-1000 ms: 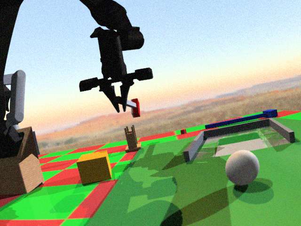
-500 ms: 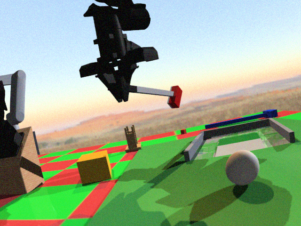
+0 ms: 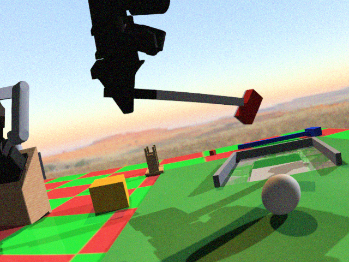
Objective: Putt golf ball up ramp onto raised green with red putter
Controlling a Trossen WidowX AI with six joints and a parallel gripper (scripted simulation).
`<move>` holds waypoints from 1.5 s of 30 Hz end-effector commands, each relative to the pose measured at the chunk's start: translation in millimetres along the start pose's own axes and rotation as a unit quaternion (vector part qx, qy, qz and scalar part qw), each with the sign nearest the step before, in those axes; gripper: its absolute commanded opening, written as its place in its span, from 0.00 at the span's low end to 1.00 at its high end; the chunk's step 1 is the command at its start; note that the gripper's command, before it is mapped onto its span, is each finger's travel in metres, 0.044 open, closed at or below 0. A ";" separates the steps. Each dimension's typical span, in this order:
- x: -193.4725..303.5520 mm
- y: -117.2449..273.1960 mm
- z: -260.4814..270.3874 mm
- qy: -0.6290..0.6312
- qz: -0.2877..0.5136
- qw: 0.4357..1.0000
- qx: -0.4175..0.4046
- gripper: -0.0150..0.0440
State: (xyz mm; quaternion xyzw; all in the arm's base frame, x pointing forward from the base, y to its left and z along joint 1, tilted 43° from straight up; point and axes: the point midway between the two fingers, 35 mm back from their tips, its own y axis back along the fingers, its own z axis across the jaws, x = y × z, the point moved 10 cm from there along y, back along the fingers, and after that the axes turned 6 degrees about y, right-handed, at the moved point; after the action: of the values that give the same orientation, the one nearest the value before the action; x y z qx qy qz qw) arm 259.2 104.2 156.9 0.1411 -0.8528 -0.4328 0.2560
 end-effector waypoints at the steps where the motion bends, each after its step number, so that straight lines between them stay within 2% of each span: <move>1: 15.7 4.4 -14.5 -0.063 0.000 0.998 0.010 0.25; 10: 58.0 9.2 -44.6 -0.220 0.009 0.975 0.033 0.25; 20: 105.1 12.2 -65.9 -0.377 0.017 0.924 0.060 0.25; 26: 106.0 10.3 -66.5 -0.379 0.017 0.923 0.061 0.25; 36: 109.1 -24.5 -70.1 -0.380 0.016 0.923 0.061 0.25; 45: 109.8 -35.1 -71.3 -0.380 0.016 0.923 0.061 0.25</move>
State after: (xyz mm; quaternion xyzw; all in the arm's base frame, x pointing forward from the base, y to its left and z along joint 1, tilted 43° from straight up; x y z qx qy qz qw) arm 208.5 -11.9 199.9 -0.0355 -0.9120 -0.3992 -0.0872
